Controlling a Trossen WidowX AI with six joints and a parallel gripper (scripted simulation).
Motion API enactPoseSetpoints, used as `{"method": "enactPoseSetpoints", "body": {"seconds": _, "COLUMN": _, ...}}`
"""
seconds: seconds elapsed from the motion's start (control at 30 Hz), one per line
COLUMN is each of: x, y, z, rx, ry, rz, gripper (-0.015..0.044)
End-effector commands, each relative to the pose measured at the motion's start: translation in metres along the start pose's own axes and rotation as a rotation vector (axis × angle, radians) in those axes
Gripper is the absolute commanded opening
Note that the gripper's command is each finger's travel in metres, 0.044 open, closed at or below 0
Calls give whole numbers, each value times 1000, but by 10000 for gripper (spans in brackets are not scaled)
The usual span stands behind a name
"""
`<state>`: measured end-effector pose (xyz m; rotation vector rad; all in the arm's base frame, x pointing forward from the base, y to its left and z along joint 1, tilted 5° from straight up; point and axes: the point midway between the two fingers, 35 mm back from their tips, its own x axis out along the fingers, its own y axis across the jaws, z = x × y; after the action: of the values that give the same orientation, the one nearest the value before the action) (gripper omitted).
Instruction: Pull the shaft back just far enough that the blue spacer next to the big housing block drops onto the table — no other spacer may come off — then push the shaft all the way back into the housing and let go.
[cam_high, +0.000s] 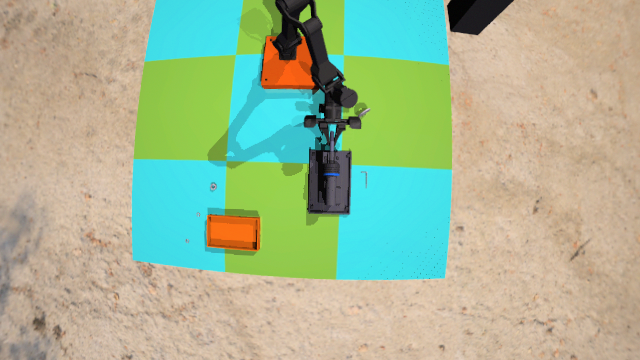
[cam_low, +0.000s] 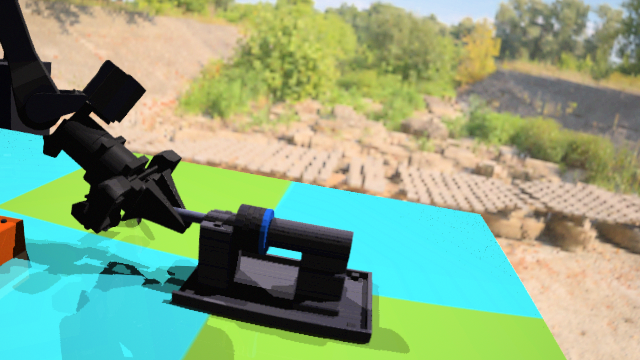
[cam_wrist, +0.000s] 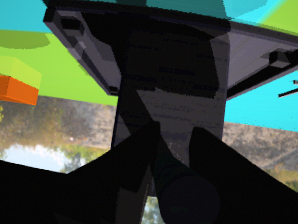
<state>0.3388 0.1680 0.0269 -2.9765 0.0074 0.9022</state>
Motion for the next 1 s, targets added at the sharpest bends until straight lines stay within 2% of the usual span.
{"method": "enactPoseSetpoints", "body": {"seconds": 0.0, "x": -1, "y": 0, "z": 1, "rx": 3, "ry": -2, "rz": 1, "gripper": 0}}
{"method": "enactPoseSetpoints", "body": {"seconds": 0.97, "x": -3, "y": 0, "z": 3, "rx": 3, "ry": -2, "rz": 1, "gripper": 0}}
